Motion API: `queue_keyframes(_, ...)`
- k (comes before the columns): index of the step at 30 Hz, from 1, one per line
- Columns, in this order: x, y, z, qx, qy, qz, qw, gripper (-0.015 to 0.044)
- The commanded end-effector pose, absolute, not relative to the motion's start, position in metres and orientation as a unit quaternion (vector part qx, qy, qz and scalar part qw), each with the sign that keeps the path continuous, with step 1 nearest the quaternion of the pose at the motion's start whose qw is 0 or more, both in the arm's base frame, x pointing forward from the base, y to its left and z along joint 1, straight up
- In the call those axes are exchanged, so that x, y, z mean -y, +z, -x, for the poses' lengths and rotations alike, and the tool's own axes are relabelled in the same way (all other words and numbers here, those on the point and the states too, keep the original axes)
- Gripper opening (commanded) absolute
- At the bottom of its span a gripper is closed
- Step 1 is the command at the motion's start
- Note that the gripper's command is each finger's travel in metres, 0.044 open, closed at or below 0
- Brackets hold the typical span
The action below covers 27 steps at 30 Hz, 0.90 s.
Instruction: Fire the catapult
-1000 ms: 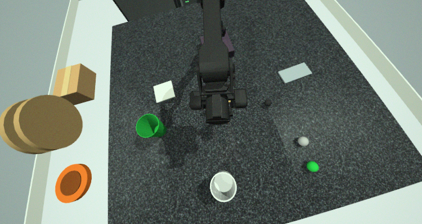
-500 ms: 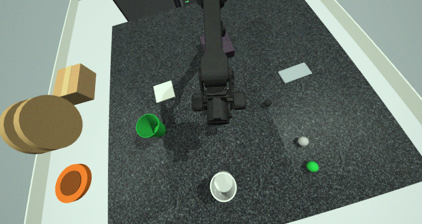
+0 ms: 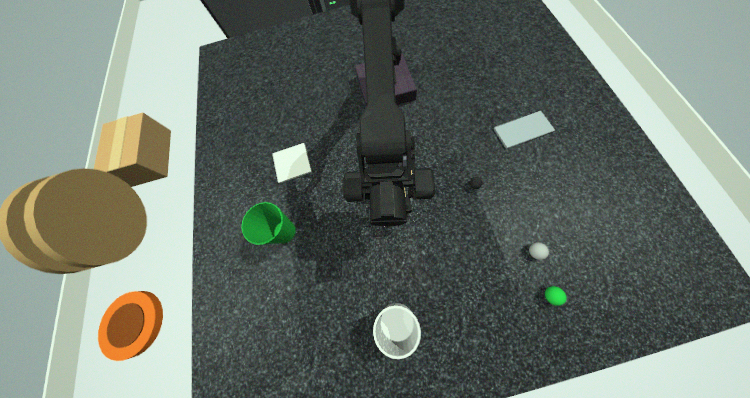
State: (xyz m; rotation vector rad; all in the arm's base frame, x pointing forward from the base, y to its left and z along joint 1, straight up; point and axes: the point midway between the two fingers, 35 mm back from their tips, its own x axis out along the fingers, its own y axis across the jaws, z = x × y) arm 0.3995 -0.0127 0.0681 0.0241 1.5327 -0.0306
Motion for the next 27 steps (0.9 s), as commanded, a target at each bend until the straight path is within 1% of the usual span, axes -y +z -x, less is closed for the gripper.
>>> queue_keyframes(1,0.012,0.061,-0.399,-0.695,-0.011,-0.010,0.719,0.0440)
queue_keyframes(22,0.012,0.029,-0.399,-0.695,-0.011,-0.010,0.719,0.0440)
queue_keyframes(27,0.013,0.033,-0.400,-0.694,-0.014,-0.011,0.720,0.0309)
